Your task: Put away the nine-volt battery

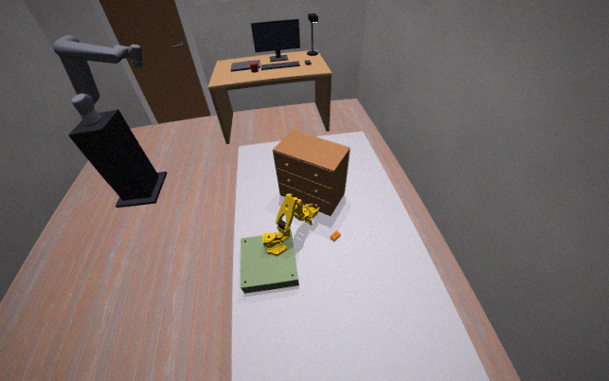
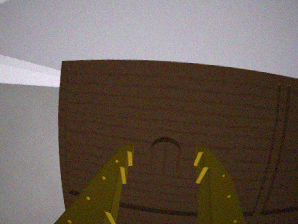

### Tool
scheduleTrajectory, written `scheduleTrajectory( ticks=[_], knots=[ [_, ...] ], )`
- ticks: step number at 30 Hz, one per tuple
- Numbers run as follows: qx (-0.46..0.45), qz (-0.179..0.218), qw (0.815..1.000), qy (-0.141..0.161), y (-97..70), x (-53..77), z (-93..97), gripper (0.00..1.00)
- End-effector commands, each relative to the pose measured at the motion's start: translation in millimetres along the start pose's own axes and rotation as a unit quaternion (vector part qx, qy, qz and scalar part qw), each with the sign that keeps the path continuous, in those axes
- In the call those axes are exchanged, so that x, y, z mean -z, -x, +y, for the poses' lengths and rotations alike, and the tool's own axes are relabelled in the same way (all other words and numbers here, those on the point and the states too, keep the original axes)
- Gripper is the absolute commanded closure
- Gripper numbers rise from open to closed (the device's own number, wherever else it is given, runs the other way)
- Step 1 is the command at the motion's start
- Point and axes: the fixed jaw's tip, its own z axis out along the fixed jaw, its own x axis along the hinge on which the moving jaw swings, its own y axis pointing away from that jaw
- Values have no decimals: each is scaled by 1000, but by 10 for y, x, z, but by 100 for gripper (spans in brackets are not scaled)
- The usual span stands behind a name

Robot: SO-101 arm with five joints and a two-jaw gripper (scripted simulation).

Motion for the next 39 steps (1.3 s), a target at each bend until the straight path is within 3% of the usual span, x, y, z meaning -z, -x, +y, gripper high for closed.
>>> scheduleTrajectory(
  ticks=[1, 7, 39],
  knots=[
    [-2, 3, 1000, -4, -29, 2, -23, 79],
    [-2, 3, 1000, -4, -29, 2, -23, 79],
    [-2, 3, 1000, -4, -29, 2, -23, 100]
  ],
)
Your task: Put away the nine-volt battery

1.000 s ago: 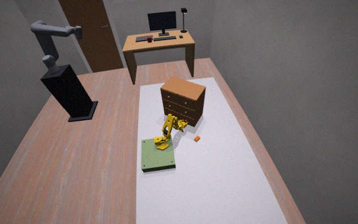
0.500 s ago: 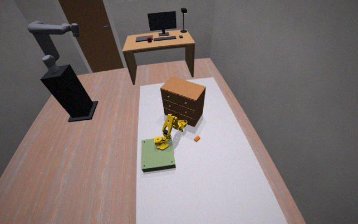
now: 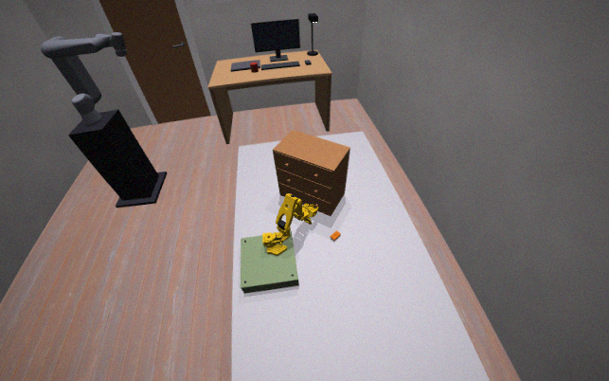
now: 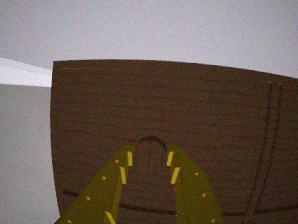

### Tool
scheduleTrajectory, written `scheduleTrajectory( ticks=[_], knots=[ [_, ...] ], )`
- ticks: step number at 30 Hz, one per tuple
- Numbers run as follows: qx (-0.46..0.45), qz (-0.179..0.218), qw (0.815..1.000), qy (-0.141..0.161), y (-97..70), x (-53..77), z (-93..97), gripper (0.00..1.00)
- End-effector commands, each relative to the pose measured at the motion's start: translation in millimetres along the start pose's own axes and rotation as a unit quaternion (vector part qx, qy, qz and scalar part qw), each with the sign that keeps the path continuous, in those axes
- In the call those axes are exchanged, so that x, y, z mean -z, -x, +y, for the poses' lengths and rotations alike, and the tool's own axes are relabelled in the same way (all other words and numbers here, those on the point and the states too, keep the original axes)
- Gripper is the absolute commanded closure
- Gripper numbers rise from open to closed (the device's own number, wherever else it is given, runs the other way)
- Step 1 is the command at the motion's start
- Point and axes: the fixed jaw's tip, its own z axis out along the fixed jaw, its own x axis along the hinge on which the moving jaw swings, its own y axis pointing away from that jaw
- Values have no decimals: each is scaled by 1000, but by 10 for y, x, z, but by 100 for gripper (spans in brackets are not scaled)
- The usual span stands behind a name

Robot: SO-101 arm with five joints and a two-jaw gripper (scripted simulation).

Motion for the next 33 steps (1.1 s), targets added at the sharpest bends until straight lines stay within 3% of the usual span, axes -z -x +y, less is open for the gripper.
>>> scheduleTrajectory(
  ticks=[1, 33],
  knots=[
    [-4, 3, 1000, 7, -28, 3, 35, 100],
    [-8, 3, 1000, 5, 31, 72, 20, 100]
  ],
)
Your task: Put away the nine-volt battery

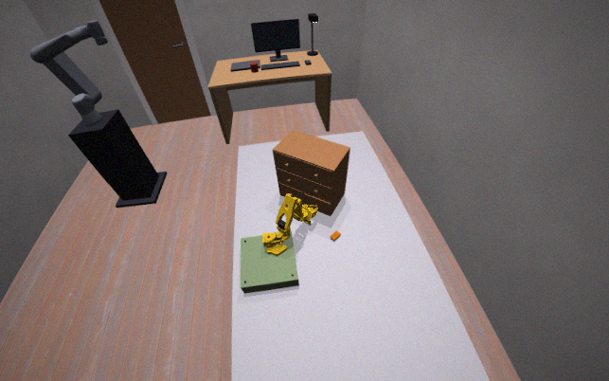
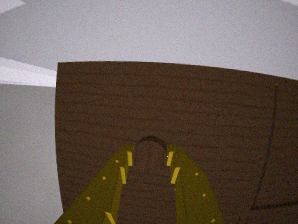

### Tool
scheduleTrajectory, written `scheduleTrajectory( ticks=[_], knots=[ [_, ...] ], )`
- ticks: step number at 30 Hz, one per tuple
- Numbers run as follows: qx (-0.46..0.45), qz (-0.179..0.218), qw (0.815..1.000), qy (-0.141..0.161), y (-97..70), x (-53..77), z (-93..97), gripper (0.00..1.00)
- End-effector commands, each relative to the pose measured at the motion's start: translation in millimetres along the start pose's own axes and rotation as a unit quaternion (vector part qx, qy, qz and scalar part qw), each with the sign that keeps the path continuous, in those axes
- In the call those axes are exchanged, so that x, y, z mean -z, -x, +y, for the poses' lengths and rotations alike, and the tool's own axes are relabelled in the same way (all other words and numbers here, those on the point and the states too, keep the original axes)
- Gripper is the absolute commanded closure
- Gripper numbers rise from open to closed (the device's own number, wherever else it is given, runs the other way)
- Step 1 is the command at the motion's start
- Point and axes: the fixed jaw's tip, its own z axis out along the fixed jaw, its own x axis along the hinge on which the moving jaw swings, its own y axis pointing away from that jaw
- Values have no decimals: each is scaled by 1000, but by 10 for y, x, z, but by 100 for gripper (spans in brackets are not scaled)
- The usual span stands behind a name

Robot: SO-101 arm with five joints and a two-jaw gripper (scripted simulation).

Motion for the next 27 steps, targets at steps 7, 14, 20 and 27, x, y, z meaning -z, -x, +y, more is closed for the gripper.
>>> scheduleTrajectory(
  ticks=[7, 14, 20, 27],
  knots=[
    [-8, 2, 1000, 3, 19, 44, 12, 100],
    [-8, 2, 1000, 3, 19, 44, 12, 100],
    [-8, 2, 1000, 3, 19, 44, 12, 100],
    [-9, 2, 1000, 4, 38, 78, 17, 100]
  ],
)
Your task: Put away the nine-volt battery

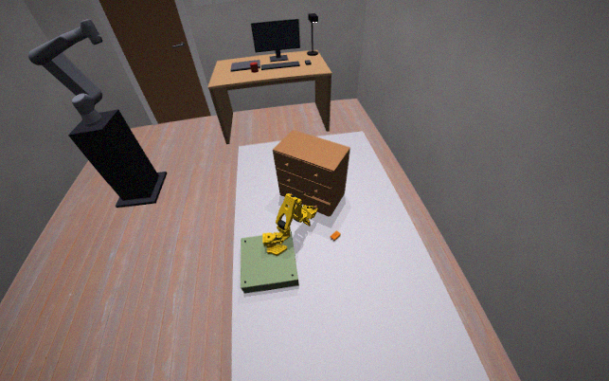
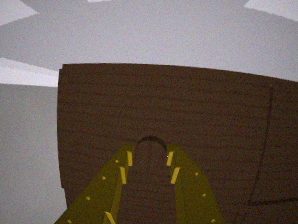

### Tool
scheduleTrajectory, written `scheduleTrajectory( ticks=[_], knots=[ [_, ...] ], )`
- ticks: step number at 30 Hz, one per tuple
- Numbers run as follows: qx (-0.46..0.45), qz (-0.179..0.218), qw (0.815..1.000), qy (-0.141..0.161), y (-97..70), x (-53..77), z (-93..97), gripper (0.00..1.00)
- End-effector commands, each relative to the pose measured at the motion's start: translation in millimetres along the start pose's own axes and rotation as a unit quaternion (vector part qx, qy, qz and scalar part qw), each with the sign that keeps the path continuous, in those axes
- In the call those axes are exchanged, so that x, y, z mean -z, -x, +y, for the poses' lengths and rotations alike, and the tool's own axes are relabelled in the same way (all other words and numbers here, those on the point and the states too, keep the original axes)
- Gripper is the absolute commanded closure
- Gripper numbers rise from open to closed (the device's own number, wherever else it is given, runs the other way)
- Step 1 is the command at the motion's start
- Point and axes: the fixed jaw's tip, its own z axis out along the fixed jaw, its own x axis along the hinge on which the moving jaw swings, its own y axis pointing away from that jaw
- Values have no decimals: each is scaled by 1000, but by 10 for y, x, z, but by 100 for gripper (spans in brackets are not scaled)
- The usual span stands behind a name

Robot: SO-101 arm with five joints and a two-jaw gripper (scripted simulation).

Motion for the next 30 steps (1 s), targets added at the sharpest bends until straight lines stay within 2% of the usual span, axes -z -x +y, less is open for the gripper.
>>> scheduleTrajectory(
  ticks=[1, 30],
  knots=[
    [-8, 0, 1000, 2, 14, 33, 11, 100],
    [-8, 0, 1000, 4, 45, 91, 19, 100]
  ],
)
